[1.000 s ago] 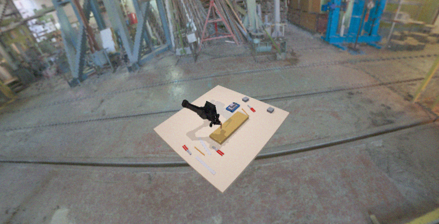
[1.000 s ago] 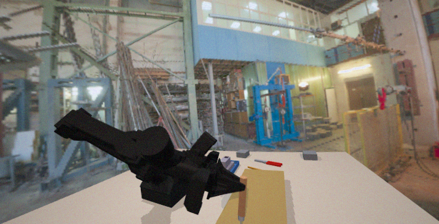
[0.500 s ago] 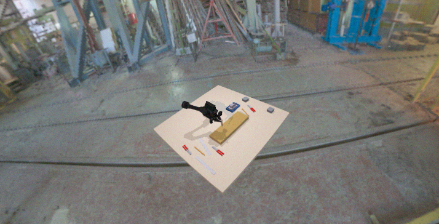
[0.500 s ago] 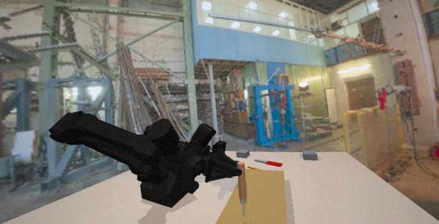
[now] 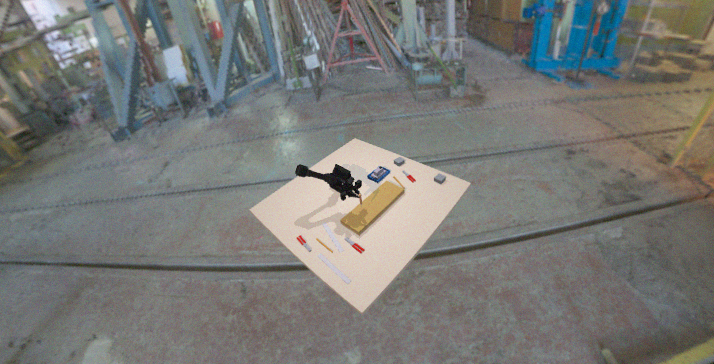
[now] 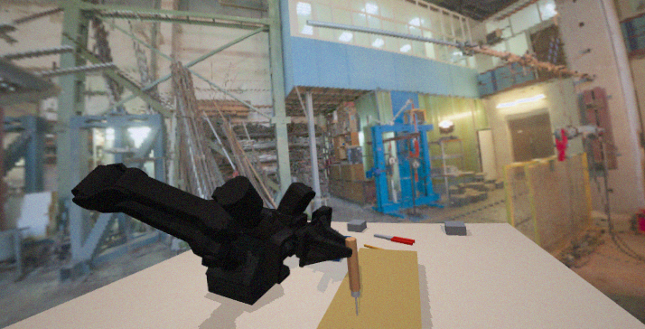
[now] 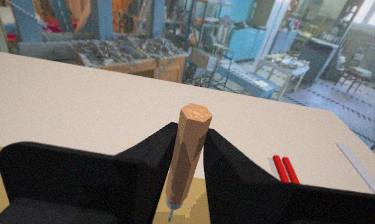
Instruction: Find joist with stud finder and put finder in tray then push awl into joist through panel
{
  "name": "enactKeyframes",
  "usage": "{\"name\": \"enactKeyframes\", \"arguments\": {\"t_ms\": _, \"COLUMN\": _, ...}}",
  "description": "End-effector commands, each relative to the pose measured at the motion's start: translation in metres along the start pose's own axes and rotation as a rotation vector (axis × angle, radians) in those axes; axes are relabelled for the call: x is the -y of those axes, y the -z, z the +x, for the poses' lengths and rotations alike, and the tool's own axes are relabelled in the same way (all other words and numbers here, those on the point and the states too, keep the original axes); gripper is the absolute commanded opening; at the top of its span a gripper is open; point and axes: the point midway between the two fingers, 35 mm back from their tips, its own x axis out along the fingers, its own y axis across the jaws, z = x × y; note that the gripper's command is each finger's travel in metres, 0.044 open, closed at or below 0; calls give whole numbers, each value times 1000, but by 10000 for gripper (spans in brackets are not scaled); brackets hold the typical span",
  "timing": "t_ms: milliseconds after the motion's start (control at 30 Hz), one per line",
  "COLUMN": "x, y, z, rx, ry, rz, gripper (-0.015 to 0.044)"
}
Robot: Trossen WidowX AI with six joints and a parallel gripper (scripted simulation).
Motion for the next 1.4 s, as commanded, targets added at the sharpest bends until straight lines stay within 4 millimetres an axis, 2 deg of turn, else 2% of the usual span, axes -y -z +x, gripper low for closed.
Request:
{"name": "enactKeyframes", "arguments": {"t_ms": 0, "x": -3, "y": 4, "z": 2, "rx": -3, "ry": -9, "rz": 2, "gripper": 0}}
{"name": "enactKeyframes", "arguments": {"t_ms": 1367, "x": -3, "y": 32, "z": 7, "rx": -3, "ry": -9, "rz": 0, "gripper": 0}}
